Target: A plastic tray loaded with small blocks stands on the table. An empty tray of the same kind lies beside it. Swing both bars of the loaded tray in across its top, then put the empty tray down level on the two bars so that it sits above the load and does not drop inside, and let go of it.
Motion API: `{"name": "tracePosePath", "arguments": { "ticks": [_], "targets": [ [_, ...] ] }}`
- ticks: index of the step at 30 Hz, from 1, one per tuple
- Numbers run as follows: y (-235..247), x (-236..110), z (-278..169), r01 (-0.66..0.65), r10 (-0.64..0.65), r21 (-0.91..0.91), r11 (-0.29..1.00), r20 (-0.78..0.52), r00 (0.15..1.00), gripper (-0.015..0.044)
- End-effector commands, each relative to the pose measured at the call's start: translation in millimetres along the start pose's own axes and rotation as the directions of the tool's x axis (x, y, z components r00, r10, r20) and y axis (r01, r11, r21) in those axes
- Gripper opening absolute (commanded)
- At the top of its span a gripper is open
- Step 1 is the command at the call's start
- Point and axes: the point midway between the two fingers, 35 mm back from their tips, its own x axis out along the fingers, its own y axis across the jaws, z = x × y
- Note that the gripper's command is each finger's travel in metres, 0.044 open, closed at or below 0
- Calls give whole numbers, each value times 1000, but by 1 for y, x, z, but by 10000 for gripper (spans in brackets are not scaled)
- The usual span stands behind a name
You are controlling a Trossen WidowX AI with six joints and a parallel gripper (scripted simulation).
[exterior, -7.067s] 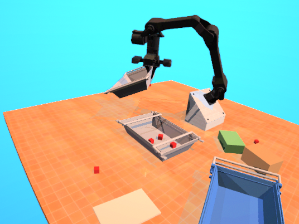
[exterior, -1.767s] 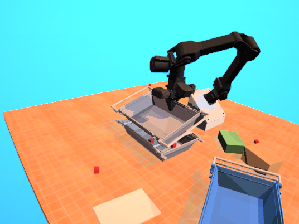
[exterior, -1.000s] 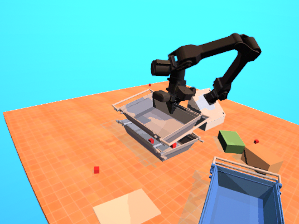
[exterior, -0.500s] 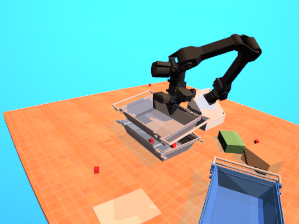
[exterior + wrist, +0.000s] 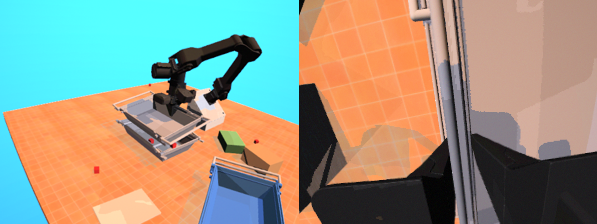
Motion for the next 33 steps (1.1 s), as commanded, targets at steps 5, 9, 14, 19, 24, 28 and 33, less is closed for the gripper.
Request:
{"name": "tracePosePath", "arguments": {
  "ticks": [5,9,14,19,24,28,33],
  "targets": [
    [5,9,2,-18,18,2,1000,1,1000,0],
    [6,13,2,-18,18,2,1000,1,1000,0],
    [6,13,2,-18,18,2,1000,1,1000,0],
    [6,13,2,-18,18,2,1000,1,1000,0],
    [6,13,2,-18,18,2,1000,1,1000,0],
    [6,13,2,-18,18,2,1000,1,1000,0],
    [6,13,2,-18,18,2,1000,1,1000,0]
  ]
}}
